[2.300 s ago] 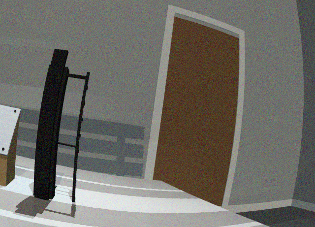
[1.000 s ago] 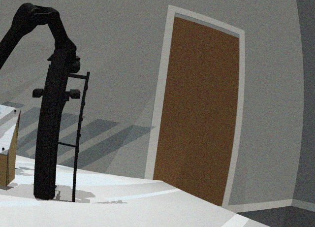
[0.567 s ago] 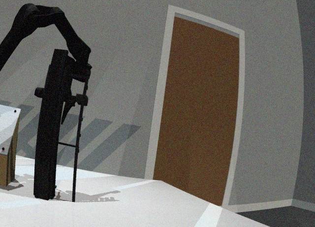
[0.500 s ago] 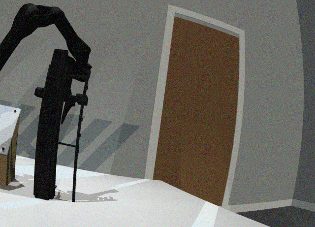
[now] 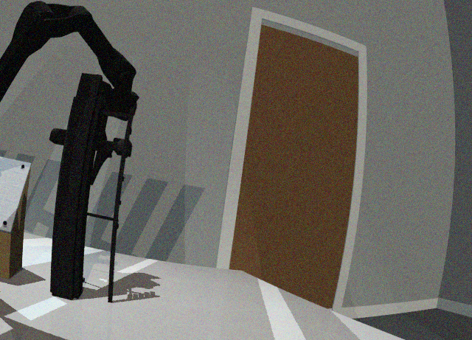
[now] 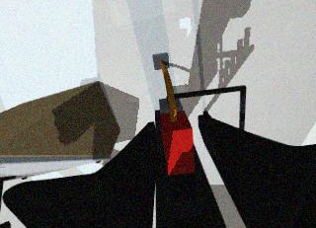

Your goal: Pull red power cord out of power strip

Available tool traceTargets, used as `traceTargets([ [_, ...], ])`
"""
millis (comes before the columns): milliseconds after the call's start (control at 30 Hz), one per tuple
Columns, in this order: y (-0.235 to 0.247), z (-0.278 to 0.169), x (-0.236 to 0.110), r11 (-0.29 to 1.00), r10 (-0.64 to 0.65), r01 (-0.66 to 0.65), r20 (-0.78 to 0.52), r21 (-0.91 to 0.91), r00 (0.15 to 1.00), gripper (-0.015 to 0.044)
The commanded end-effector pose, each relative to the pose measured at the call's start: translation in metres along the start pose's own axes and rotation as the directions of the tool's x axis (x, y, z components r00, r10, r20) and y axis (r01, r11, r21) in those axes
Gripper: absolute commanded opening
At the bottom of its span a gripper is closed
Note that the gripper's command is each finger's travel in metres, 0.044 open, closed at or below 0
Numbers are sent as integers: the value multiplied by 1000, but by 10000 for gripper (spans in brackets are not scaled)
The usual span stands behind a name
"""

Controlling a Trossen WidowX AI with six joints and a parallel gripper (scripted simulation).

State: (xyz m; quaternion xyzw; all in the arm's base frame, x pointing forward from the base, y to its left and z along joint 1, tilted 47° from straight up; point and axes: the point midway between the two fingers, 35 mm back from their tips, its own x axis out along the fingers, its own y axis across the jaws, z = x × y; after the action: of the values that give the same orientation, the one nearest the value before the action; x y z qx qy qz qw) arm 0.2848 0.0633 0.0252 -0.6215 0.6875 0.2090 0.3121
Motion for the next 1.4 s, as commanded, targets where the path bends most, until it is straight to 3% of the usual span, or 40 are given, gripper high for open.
traceTargets([
  [0,0,-7,0,1000,-3,3,-3,-3,1000,160],
  [700,0,-19,12,1000,-3,3,-4,-3,1000,160],
  [800,1,-18,10,1000,1,-1,-3,-1,1000,81],
  [1133,1,-18,10,1000,1,-1,-3,-1,1000,0],
  [1367,0,-10,9,1000,1,-1,-2,-2,1000,0],
])
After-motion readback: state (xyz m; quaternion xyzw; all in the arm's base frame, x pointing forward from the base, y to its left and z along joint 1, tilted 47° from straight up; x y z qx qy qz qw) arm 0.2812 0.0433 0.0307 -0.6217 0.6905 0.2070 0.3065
